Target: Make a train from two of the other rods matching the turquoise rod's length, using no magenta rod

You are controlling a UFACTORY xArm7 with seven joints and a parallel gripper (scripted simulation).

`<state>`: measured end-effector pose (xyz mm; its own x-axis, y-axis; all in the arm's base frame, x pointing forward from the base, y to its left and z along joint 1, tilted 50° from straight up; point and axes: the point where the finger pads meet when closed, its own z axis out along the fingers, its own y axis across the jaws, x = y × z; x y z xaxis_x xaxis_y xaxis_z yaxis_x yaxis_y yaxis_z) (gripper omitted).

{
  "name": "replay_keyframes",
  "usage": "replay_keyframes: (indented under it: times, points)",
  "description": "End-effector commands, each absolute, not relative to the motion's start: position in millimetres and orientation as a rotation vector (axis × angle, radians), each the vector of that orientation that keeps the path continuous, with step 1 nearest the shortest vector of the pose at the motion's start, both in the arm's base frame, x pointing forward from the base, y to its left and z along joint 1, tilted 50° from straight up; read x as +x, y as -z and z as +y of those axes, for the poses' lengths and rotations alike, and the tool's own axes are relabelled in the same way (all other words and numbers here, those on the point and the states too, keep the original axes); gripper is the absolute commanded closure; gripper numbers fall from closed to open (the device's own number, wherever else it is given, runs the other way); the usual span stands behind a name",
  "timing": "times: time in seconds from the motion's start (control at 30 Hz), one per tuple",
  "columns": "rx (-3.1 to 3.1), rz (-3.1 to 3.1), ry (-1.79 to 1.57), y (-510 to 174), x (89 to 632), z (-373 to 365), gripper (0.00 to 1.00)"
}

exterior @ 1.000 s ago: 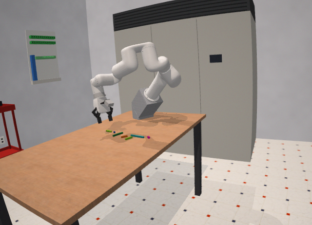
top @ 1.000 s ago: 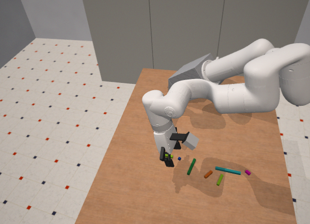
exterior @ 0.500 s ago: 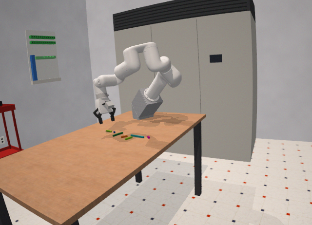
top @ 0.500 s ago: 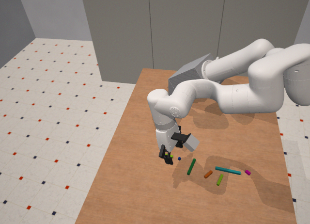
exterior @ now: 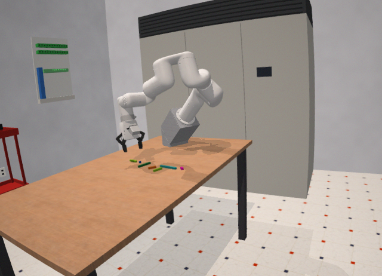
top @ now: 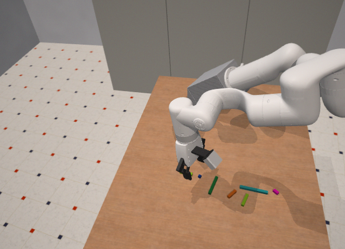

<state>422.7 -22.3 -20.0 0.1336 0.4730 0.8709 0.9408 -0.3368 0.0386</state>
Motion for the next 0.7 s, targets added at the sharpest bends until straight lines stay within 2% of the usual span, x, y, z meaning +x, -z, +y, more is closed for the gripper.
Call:
replay_keyframes:
  times: [0.0, 0.67]
  points:
    - [-1.886, -1.354, 1.134, 19.6, 422.9, -24.3, 0.00]
    - [-2.012, -1.220, 1.006, 29.9, 404.1, -19.8, 0.00]
